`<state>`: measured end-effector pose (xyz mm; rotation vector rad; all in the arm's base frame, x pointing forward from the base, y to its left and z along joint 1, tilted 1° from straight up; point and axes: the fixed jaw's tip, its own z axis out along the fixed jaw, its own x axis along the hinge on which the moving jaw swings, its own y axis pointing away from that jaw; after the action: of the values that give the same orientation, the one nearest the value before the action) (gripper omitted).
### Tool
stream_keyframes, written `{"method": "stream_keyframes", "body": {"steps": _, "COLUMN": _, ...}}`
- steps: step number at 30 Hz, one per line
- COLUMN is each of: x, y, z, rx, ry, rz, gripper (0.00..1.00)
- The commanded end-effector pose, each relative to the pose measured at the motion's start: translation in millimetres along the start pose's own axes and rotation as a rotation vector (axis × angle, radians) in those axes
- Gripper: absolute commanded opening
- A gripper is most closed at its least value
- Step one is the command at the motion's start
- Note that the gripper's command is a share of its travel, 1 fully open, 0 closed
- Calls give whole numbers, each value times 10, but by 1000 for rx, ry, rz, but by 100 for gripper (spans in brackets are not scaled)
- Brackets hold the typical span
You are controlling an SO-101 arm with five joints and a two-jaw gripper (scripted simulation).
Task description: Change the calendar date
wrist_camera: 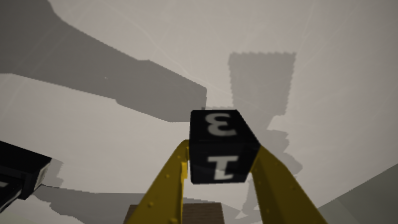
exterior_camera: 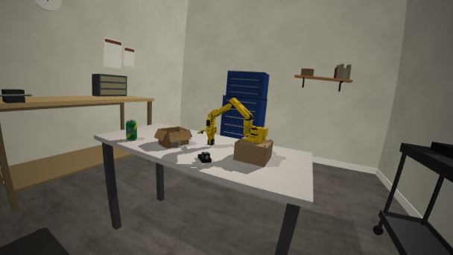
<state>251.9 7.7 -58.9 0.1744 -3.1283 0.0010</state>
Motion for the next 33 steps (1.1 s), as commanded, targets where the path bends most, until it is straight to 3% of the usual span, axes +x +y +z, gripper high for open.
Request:
{"method": "stream_keyframes", "body": {"steps": 1, "x": -28, "y": 24, "z": 26, "rx": 0, "ry": -12, "rz": 1, "gripper": 0}}
{"method": "stream_keyframes", "body": {"steps": 33, "x": -29, "y": 24, "z": 119, "rx": 0, "ry": -12, "rz": 1, "gripper": 0}}
